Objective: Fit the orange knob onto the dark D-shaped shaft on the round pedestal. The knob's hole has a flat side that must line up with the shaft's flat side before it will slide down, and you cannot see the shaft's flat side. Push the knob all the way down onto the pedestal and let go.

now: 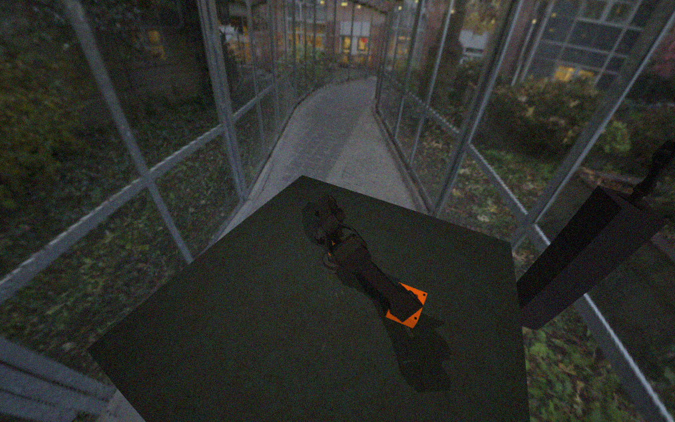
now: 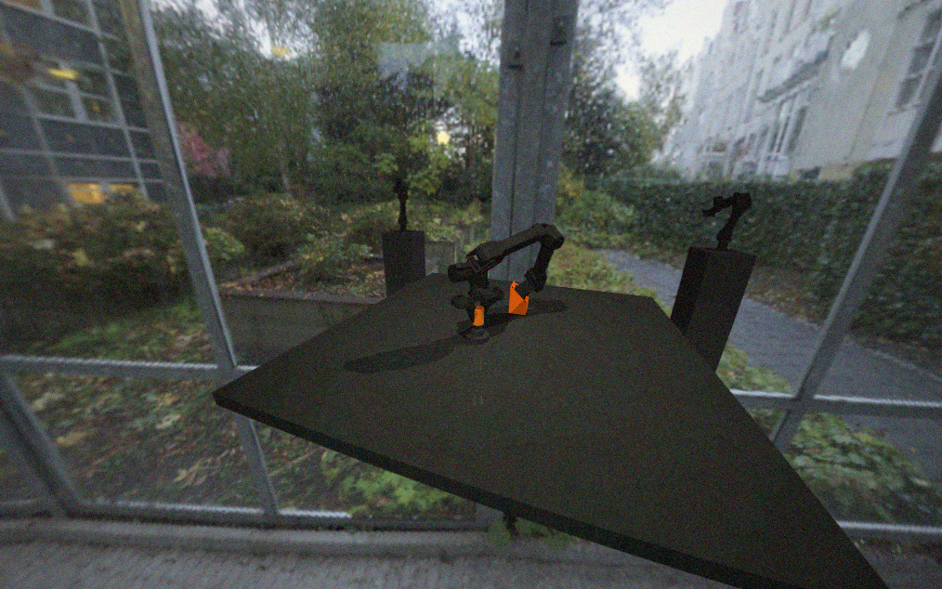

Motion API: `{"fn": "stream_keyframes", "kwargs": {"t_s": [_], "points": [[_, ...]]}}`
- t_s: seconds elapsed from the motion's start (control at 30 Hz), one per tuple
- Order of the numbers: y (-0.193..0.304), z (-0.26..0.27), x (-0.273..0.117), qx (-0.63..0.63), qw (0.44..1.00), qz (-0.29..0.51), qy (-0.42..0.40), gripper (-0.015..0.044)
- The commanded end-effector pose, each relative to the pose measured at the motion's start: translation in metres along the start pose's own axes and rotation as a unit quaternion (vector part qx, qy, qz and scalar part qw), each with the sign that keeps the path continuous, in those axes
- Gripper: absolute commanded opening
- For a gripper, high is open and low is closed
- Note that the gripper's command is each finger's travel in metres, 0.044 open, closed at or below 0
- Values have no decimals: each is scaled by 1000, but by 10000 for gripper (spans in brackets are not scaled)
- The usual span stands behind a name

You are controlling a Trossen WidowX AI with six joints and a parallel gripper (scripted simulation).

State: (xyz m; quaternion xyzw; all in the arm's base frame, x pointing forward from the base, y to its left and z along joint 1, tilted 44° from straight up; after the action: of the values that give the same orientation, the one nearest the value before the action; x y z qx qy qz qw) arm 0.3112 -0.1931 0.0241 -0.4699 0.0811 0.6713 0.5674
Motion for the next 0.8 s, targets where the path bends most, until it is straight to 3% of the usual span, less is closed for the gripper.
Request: {"fn": "stream_keyframes", "kwargs": {"t_s": [0.0,0.77], "points": [[-1,-2,-3,-15,1000,-2,3,0],[4,-1,3,-15,1000,-2,3,0]]}}
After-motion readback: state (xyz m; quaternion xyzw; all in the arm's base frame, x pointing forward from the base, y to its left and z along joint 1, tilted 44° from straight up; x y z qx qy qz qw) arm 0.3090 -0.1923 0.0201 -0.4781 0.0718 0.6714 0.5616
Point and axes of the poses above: the point midway between the two fingers, 35 mm back from their tips, its own x axis out along the fingers, its own z axis across the jaws, y = z × x, the point moved 10 cm from there along -x, back along the fingers, and after that the axes turned 15 degrees about x, right-handed, at the moved point
